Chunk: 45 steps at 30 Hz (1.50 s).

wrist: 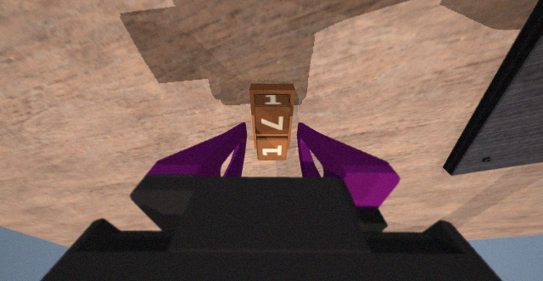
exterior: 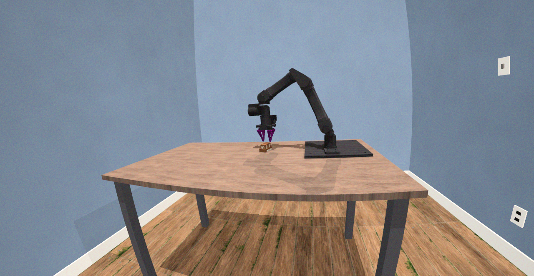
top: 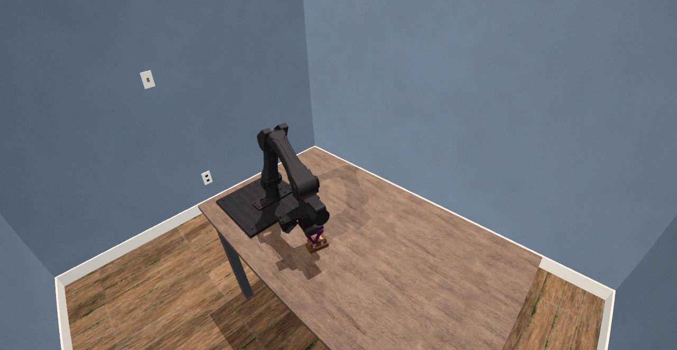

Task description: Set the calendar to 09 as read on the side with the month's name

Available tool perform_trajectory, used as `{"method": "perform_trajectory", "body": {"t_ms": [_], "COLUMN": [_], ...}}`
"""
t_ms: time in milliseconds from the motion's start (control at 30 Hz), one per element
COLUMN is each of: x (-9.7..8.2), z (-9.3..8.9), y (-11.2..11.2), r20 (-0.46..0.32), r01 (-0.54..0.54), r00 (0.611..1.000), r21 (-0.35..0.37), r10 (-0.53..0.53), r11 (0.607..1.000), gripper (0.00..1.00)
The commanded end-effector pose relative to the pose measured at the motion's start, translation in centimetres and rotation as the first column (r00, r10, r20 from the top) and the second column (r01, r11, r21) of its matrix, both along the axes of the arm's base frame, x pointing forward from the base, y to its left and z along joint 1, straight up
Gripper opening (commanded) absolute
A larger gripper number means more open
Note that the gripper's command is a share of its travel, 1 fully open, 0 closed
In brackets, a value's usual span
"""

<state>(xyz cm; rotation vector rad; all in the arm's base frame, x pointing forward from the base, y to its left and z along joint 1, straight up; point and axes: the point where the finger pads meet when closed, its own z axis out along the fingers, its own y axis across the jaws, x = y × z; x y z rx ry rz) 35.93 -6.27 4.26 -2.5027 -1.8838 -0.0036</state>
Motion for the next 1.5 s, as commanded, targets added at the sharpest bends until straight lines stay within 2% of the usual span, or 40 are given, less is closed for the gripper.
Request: {"method": "perform_trajectory", "body": {"t_ms": [0,1033,1467], "x": [0.1,0.1,0.1], "z": [0.3,0.3,-1.5], "y": [-0.3,-0.3,-0.3], "r20": [0.010,0.010,0.010], "r01": [0.000,0.000,0.000], "r00": [1.000,1.000,1.000], "r21": [-0.013,-0.013,-0.013], "r10": [0.000,0.000,0.000], "r11": [1.000,1.000,1.000], "gripper": [0.47,0.47,0.47]}}
